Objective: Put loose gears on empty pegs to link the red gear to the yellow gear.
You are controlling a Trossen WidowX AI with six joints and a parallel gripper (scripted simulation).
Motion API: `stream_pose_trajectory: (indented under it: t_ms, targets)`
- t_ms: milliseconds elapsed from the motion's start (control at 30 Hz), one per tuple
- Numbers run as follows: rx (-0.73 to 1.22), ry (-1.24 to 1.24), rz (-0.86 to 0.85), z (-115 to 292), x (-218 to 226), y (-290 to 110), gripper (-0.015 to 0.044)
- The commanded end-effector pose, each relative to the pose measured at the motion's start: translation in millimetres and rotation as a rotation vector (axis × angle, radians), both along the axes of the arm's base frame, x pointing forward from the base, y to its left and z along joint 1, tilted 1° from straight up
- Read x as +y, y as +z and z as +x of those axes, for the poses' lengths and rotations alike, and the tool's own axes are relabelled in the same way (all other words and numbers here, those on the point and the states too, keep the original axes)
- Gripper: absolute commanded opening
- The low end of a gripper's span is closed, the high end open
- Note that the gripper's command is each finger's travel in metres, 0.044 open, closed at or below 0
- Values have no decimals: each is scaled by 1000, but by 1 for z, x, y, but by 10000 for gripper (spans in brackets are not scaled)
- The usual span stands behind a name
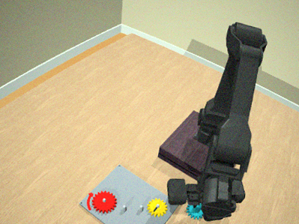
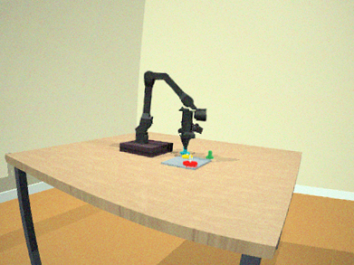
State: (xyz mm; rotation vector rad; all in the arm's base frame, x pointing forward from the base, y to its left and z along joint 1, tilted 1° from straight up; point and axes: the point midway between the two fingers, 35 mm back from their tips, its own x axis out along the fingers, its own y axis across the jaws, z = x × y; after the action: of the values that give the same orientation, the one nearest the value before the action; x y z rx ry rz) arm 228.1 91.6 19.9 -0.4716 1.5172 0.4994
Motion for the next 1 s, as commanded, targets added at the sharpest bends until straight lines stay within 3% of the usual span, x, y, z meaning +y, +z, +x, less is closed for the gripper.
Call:
stream_pose_trajectory:
  t_ms: [0,967]
  targets:
    - [-10,1,4,5,2,10,0]
    - [-10,1,5,14,9,73,0]
